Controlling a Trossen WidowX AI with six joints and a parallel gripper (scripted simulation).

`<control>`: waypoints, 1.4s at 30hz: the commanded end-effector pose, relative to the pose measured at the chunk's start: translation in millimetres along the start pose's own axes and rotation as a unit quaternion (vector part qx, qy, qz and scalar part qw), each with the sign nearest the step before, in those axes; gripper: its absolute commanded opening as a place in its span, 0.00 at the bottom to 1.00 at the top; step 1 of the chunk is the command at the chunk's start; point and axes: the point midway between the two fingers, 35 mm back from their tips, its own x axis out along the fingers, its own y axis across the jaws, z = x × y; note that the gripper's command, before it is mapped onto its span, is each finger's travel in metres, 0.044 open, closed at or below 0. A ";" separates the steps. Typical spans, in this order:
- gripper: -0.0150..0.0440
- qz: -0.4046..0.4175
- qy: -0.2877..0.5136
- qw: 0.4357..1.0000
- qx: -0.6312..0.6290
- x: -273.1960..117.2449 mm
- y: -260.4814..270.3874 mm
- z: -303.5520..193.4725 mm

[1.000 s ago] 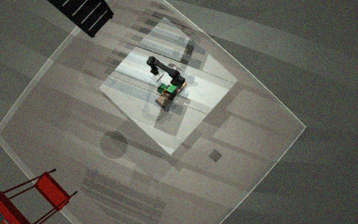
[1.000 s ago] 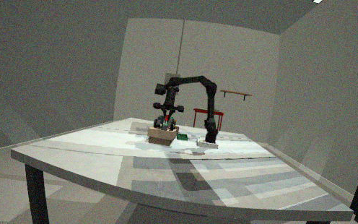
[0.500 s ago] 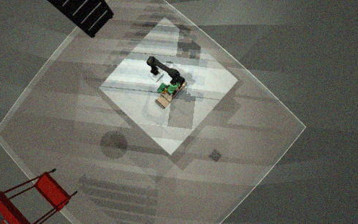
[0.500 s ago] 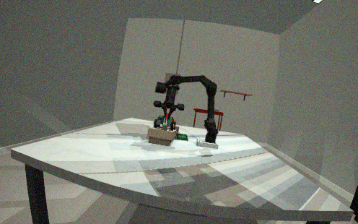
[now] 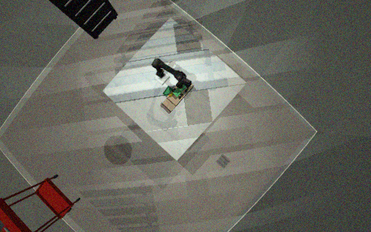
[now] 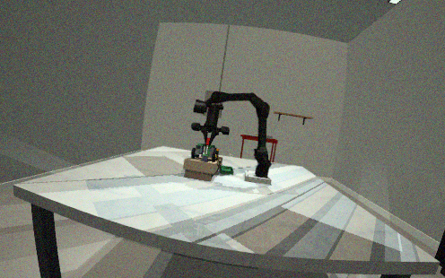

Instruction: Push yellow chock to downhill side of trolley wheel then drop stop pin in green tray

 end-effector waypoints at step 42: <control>0.25 -0.001 0.005 1.000 -0.002 -5.1 -42.3 -35.7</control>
